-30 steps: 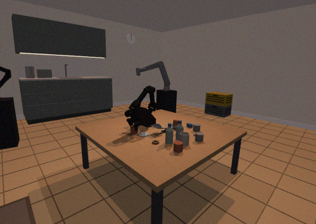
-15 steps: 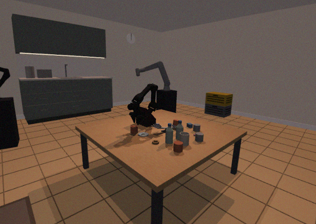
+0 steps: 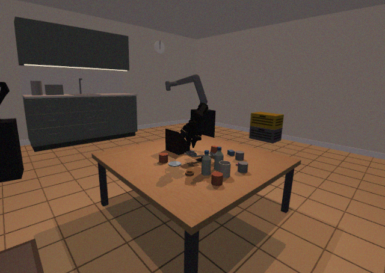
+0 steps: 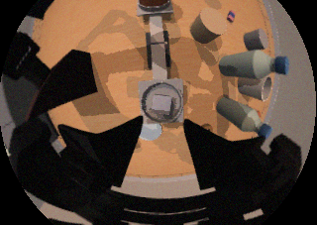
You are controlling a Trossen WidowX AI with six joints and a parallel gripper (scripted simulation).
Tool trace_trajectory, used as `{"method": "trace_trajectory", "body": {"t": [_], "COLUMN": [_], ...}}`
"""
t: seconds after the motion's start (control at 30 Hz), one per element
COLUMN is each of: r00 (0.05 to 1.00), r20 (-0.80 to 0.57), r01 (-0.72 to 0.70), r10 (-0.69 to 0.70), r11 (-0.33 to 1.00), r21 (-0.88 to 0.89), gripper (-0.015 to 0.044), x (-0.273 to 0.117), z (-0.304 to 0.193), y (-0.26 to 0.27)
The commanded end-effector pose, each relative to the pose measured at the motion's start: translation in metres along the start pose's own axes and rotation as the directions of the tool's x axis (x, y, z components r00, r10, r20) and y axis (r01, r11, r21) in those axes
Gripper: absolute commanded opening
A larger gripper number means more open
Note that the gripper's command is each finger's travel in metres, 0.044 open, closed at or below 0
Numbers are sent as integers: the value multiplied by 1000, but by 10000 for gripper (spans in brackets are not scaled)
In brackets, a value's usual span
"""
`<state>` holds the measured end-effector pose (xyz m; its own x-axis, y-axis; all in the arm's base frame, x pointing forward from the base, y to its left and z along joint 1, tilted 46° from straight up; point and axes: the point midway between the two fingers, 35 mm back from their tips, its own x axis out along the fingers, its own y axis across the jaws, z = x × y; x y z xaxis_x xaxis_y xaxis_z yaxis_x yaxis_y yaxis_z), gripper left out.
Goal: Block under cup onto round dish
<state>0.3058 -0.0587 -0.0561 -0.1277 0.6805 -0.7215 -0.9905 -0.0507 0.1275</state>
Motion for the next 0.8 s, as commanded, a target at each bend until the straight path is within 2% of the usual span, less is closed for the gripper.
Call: {"method": "trace_trajectory", "body": {"t": [0.0, 0.77], "r00": [1000, 1000], "r20": [18, 19], "r01": [-2, -2], "r10": [2, 1], "r11": [999, 999], "r21": [39, 39], "gripper": [260, 260], "x": [0, 35], "z": [6, 7], "y": [2, 1]}}
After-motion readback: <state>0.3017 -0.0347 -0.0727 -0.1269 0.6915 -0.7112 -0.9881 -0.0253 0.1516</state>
